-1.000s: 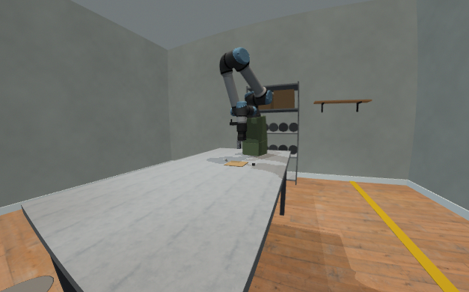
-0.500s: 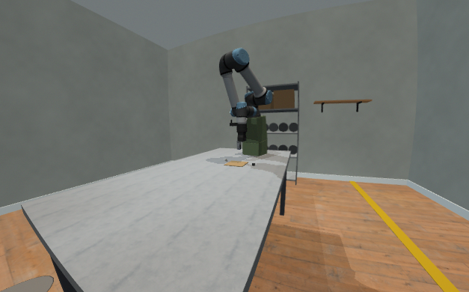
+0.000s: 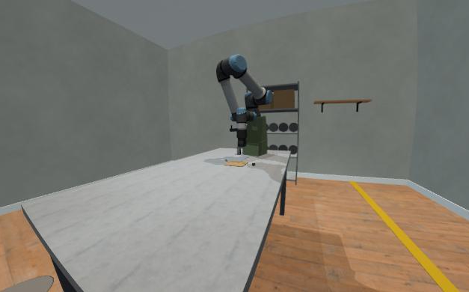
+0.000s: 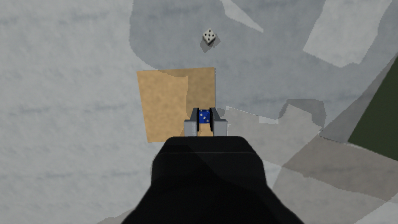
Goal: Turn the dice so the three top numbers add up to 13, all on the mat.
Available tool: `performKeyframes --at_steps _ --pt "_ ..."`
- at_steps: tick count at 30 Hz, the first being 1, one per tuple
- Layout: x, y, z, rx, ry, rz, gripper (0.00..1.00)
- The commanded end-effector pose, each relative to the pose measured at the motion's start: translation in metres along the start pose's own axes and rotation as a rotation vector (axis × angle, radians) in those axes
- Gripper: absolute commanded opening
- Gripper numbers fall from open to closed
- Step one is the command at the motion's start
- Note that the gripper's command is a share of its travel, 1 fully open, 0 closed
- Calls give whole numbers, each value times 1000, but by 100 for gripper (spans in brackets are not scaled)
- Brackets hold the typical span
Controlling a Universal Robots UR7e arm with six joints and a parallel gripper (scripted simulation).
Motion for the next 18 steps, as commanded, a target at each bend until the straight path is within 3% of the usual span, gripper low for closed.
performKeyframes --at_steps 1,8,18 --pt "0 -17 -1 1 0 0 34" --pt "0 -41 -1 1 0 0 34" --pt "1 -49 -1 1 0 0 34"
Point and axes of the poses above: the point where the finger pads meet when closed, its own y axis back along the fingers, its own z axis across the jaws, x = y × z, the point moved 2 cm from there along y, back along the fingers, and after that the axes turned 1 degree about -y, right-handed, at the moved point
